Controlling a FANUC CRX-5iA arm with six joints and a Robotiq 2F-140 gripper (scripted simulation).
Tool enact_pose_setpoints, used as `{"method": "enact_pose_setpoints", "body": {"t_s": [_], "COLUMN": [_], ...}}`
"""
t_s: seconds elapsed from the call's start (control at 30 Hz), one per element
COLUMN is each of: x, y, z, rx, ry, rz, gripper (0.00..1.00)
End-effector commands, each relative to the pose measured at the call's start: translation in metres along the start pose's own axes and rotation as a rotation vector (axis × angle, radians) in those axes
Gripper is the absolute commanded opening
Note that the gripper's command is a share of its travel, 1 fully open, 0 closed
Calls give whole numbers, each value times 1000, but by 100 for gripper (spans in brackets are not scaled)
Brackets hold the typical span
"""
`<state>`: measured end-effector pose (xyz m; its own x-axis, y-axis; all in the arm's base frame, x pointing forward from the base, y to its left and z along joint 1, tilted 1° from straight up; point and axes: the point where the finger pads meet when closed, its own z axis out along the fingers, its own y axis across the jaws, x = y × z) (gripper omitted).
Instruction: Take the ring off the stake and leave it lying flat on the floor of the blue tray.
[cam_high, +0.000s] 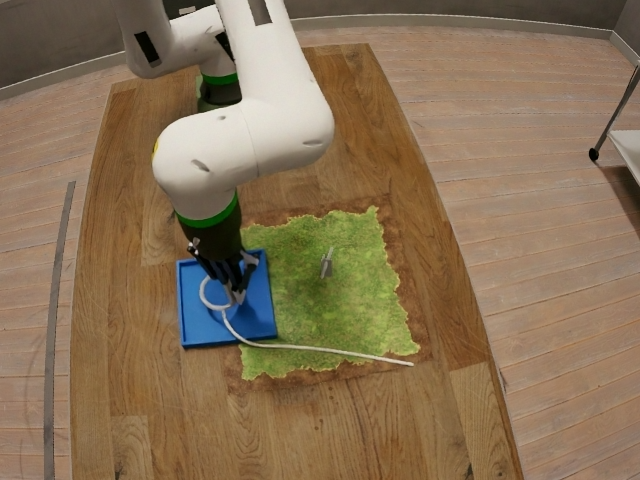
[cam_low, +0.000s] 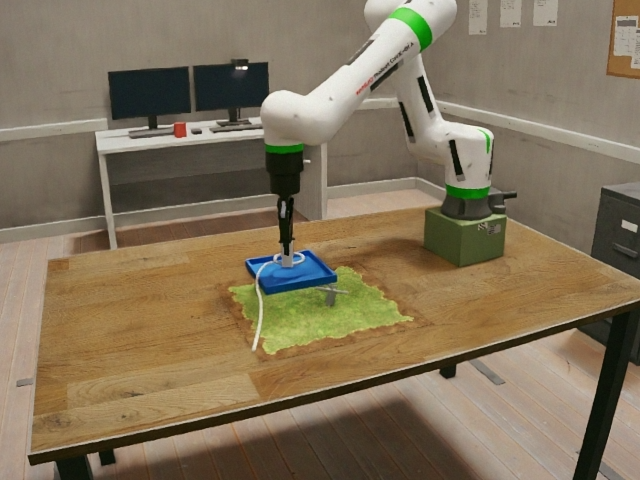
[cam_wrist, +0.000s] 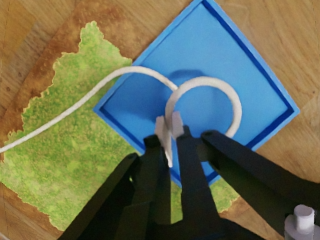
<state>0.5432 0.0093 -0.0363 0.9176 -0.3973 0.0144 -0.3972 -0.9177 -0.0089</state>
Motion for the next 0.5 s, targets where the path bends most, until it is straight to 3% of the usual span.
{"method": "enact_pose_setpoints", "body": {"t_s": [0.0,0.47], "x": [1,1], "y": [0,0], "z": [4,21], "rx": [1,1], "ry": [2,2], "rz": [0,0], "gripper": [10,10]}}
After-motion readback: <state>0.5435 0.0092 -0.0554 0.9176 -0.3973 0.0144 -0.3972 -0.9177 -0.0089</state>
